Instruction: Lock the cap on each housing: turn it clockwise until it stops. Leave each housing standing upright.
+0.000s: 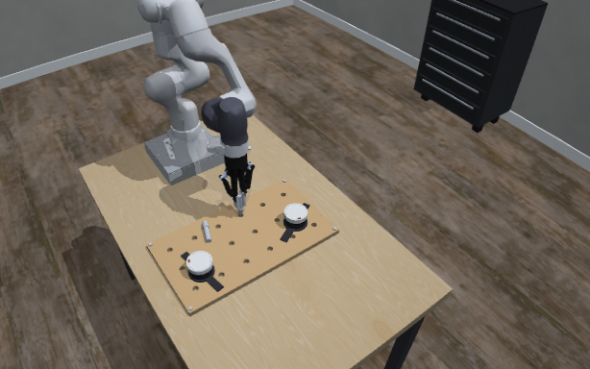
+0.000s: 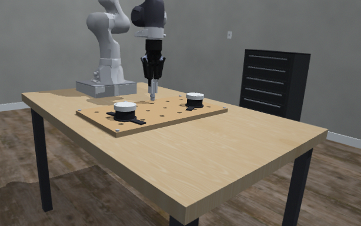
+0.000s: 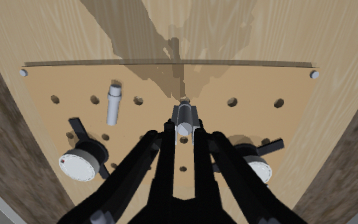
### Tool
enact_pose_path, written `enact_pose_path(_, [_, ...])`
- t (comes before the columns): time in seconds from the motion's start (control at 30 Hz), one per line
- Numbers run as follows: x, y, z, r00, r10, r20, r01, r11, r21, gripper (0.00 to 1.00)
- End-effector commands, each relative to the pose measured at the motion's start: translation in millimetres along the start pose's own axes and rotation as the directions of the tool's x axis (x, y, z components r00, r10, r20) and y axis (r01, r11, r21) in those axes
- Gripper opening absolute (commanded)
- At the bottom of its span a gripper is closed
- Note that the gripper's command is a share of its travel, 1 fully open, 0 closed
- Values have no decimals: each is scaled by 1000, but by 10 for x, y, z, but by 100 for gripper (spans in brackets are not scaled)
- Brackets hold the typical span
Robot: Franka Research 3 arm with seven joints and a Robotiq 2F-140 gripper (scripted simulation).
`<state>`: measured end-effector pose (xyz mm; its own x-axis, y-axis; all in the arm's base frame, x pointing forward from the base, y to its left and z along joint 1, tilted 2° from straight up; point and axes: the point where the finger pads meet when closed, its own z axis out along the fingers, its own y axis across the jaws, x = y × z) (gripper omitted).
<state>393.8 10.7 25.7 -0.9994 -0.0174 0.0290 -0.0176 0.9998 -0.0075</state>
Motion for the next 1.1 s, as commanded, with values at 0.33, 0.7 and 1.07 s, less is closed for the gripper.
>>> enact_pose_path(0.33, [14,0,-321,1000,2,-7,-2,1000,1,10])
enact_pose_path(0.7, [12,0,-545,1000,2,-7,-2,1000,1,10])
enact_pose_path(1.07, [11,1,-733,1000,2,-7,-2,1000,1,10])
